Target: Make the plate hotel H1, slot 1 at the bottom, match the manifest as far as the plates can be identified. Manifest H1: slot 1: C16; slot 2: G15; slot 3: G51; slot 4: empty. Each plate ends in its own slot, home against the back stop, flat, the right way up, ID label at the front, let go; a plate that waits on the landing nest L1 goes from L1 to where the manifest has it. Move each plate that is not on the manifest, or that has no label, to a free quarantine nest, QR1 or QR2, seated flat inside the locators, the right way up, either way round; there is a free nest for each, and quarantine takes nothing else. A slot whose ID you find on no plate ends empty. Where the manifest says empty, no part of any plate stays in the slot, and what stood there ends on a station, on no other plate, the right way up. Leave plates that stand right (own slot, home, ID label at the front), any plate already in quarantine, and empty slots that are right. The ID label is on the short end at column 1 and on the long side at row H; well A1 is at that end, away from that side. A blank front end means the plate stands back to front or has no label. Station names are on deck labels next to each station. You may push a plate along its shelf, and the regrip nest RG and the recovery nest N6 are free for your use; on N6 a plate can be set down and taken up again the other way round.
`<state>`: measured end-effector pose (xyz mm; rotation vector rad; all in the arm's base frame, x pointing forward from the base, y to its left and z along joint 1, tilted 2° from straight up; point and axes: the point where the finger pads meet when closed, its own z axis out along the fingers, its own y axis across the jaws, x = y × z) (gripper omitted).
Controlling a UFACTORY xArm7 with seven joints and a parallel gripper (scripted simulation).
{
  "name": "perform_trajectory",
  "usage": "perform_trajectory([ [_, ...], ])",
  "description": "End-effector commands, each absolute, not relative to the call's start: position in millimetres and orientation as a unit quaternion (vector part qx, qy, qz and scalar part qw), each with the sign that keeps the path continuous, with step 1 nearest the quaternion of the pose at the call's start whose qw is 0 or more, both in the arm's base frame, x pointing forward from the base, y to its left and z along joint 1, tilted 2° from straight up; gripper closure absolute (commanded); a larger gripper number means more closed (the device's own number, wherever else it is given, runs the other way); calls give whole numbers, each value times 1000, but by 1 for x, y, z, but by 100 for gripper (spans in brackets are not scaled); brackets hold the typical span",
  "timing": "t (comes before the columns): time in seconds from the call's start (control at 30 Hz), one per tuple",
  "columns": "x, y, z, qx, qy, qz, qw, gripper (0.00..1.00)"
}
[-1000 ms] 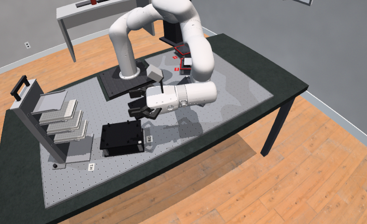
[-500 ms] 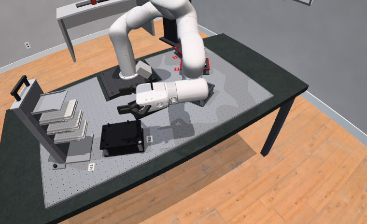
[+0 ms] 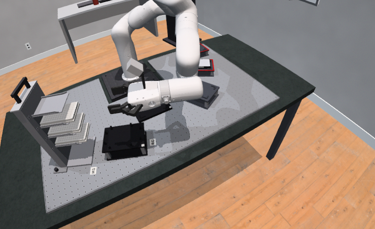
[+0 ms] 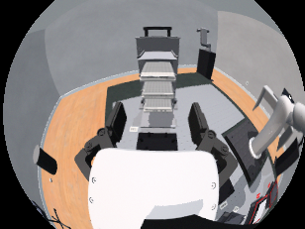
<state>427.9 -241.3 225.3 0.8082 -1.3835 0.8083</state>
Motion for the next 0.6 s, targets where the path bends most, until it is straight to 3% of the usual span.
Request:
perform_trajectory([
  [0.0, 425, -248, 231, 352, -603, 353, 622, 0],
  [0.57, 407, -277, 252, 352, -603, 353, 622, 0],
])
